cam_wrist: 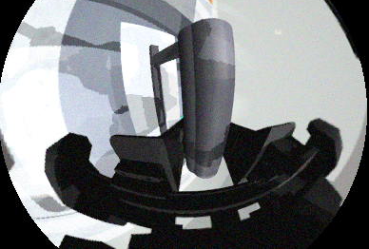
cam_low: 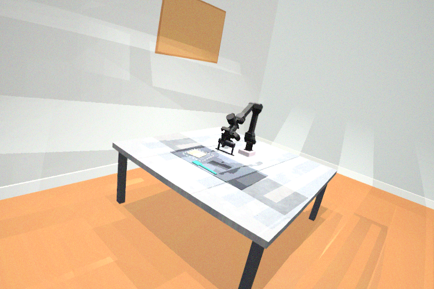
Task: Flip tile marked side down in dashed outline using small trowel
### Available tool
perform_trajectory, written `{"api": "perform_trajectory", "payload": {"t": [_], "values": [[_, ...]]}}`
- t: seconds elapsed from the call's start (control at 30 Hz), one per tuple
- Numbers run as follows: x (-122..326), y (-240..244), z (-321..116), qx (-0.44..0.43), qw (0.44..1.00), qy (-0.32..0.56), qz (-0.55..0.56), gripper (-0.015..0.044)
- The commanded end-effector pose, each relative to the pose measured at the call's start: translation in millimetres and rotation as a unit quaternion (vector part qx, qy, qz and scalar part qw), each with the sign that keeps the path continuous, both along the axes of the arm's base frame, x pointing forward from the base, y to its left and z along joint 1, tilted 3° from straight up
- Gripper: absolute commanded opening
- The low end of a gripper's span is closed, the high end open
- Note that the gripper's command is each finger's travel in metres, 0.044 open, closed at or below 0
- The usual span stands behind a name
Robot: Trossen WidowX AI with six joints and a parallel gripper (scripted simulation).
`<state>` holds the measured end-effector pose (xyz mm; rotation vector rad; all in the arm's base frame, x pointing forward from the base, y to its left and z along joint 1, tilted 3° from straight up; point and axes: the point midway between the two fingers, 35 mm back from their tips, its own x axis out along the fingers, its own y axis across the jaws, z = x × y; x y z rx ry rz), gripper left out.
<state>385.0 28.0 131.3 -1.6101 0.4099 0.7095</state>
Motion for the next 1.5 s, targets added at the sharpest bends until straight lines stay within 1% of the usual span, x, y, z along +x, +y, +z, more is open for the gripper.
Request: {"api": "perform_trajectory", "payload": {"t": [0.0, 1.07, 1.2, 1.47], "values": [[1.4, -0.2, 3.9, 0.001, 1.0, -0.006, -0.002, 0.0], [-0.2, 0.6, 0.2, 0.0, 1.0, 0.0, 0.0, 0.0], [3.7, 12.6, -3.6, 0.001, 1.0, 0.004, -0.001, 0.0], [14.3, 63.8, -19.1, 0.003, 1.0, 0.012, -0.005, 0.0]]}}
